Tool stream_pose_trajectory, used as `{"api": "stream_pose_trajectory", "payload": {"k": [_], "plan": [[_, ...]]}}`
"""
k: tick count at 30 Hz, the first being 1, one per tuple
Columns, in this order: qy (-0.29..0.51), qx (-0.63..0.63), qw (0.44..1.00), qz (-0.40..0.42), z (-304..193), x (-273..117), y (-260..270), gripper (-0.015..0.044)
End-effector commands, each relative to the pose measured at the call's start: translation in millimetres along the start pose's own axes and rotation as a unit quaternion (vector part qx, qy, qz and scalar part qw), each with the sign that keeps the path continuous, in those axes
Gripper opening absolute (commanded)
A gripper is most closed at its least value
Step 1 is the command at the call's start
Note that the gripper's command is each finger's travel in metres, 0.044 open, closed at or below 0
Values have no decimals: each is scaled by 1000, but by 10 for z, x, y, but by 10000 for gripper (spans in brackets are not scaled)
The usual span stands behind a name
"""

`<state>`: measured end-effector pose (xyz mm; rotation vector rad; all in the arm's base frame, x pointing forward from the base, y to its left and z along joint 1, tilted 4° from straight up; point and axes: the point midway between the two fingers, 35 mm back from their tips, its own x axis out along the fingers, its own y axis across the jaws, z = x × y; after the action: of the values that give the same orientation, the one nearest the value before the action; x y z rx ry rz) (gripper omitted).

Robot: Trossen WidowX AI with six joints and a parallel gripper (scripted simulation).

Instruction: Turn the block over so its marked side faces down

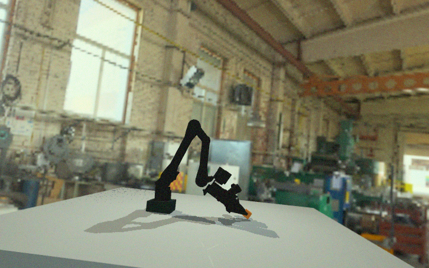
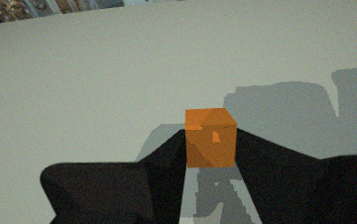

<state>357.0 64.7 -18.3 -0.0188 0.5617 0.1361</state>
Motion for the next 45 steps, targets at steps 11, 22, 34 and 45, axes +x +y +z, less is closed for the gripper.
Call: {"api": "stream_pose_trajectory", "payload": {"k": [11, 22, 34, 45], "plan": [[-14, 1, 1000, -2, -5, -25, -7, 0], [-14, 1, 1000, -2, -5, -25, -7, 210], [-14, 1, 1000, -2, -5, -25, -7, 440], [-14, 1, 1000, -2, -5, -25, -7, 440]]}}
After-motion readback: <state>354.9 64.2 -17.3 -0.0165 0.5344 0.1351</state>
